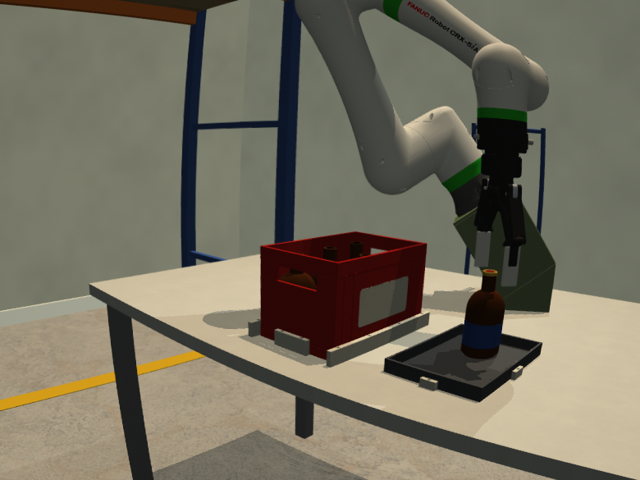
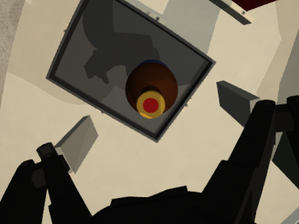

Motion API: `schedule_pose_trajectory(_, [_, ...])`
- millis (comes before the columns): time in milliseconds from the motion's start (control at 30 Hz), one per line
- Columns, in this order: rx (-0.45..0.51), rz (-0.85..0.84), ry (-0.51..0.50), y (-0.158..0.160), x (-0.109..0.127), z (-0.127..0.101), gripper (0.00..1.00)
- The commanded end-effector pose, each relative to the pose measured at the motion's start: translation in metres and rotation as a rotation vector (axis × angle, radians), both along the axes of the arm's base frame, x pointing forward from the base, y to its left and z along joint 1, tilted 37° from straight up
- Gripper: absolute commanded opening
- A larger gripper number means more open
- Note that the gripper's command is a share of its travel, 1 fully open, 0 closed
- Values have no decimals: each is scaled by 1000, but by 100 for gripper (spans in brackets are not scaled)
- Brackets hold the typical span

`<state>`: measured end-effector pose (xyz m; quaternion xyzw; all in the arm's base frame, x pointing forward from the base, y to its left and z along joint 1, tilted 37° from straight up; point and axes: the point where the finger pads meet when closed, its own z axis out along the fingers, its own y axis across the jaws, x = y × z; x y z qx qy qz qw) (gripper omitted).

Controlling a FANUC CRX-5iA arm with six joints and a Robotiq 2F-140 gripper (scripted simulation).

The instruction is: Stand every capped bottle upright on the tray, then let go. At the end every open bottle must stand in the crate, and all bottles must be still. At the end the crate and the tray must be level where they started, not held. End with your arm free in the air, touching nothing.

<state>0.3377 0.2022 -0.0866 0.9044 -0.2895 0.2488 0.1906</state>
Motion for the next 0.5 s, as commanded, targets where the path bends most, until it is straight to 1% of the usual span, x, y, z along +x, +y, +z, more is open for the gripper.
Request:
schedule_pose_trajectory(0, [0,0,0,3,-2,5,100])
schedule_pose_trajectory(433, [0,0,0,24,-17,40,100])
schedule_pose_trajectory(467, [0,0,0,24,-17,40,100])
